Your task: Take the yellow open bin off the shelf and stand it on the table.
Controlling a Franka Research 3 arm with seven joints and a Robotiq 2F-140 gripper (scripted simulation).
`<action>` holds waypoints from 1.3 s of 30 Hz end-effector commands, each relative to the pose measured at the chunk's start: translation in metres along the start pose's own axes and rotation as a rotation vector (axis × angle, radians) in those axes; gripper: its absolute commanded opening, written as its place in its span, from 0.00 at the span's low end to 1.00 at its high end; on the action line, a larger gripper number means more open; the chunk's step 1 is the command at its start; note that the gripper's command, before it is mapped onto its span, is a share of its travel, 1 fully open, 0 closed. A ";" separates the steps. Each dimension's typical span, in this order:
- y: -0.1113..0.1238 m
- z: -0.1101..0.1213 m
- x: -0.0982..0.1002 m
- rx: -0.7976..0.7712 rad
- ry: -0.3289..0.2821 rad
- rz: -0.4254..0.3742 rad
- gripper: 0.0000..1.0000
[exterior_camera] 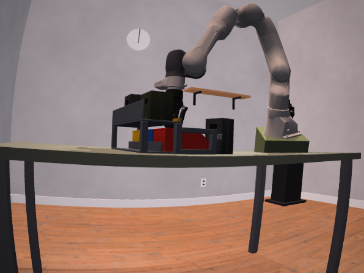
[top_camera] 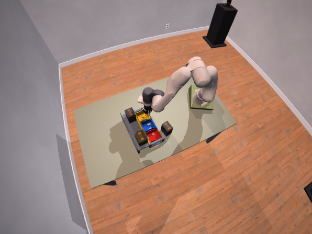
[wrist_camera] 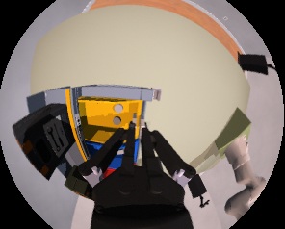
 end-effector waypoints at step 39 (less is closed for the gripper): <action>0.000 0.000 0.014 -0.004 0.000 0.000 0.00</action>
Point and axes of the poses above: the point where the finger pads meet when closed, its own x axis back along the fingers, its own z axis across the jaws, y = z × x, the point moved 9 cm from there along x, back along the fingers, and after that the axes turned 10 degrees about -x, right-handed, at the moved point
